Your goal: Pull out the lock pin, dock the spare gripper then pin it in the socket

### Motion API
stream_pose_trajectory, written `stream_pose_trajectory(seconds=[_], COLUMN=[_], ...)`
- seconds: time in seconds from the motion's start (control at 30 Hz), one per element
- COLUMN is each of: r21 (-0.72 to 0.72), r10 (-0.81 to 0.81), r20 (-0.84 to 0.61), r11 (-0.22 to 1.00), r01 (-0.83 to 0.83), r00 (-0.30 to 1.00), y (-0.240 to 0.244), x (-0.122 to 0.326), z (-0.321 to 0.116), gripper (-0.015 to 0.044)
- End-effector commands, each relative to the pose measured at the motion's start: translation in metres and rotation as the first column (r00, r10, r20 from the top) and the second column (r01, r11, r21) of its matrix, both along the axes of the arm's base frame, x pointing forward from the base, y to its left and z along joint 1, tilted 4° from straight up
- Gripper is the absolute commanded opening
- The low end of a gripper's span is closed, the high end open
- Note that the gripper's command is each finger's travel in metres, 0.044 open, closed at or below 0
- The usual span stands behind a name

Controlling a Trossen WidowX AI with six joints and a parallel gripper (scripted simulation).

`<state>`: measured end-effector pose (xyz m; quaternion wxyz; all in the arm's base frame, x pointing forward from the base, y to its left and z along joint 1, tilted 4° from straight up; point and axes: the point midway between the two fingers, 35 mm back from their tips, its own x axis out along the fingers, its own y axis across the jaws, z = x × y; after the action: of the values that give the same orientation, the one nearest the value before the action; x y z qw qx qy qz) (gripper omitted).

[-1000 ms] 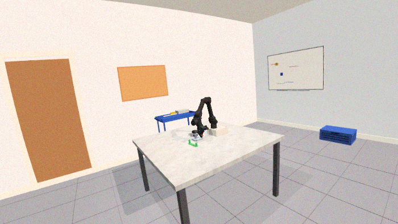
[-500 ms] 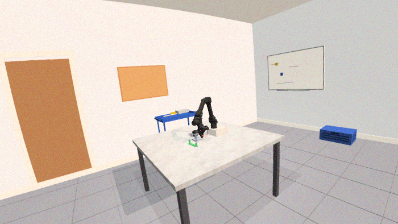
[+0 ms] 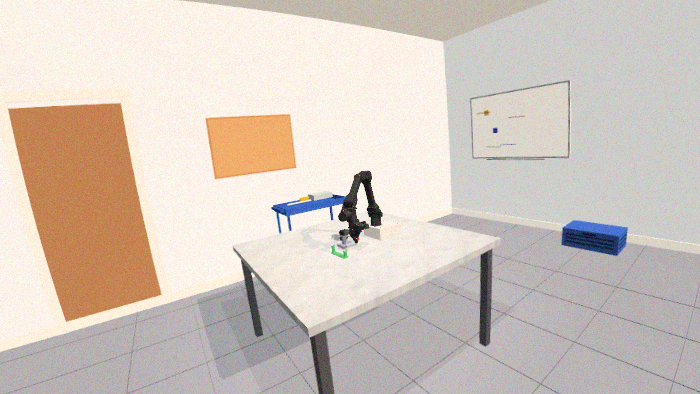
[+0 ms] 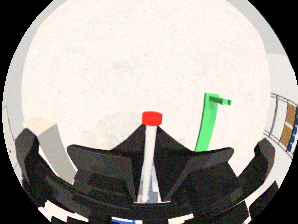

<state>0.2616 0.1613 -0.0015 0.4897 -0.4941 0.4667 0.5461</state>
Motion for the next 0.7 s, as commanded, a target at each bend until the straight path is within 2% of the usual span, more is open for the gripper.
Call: stream_pose_trajectory(seconds=[0.0,0.67], r21=[0.002,-0.002], r10=[-0.004,-0.004], r20=[0.001,-0.006], r11=[1.0,1.0], r01=[0.004,0.004], r00=[1.0,1.0], y=[0.004,0.018], x=[0.001,0.0], z=[0.001,0.003], gripper=[0.0,0.0])
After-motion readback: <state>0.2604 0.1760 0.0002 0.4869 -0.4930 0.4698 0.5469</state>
